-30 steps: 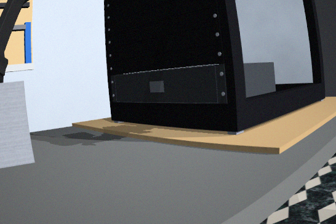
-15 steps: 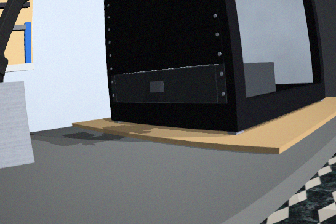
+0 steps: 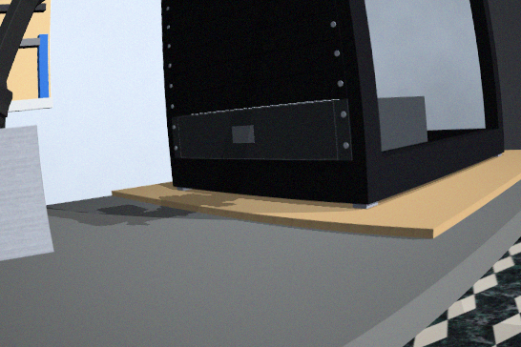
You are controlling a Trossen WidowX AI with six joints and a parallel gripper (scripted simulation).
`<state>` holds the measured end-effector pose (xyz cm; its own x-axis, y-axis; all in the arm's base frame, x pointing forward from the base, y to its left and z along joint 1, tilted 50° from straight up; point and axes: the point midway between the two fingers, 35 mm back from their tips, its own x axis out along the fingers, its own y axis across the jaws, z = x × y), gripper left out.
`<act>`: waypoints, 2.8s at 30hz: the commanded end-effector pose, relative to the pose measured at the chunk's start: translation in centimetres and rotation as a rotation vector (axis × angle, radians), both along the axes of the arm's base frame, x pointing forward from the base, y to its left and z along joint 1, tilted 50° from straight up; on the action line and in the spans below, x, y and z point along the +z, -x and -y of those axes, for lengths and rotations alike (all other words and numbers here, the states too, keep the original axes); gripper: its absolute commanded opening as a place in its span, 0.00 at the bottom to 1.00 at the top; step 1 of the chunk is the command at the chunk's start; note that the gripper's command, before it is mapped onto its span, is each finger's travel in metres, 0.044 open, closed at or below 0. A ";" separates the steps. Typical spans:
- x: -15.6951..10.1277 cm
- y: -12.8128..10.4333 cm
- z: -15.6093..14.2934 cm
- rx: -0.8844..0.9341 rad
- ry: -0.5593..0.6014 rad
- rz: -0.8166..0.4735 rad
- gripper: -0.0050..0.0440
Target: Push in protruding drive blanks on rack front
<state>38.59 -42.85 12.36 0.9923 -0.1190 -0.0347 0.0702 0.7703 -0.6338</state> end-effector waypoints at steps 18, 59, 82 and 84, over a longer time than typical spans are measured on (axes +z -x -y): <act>1.2 -0.7 0.3 -0.003 0.020 0.016 0.00; 1.3 5.3 -0.5 -0.003 0.020 0.016 0.00; 1.3 5.3 -0.5 -0.003 0.020 0.016 0.00; 1.3 5.3 -0.5 -0.003 0.020 0.016 0.00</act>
<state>33.57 -42.15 12.37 0.9926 -0.1171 -0.0323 0.0709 0.7743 -0.6288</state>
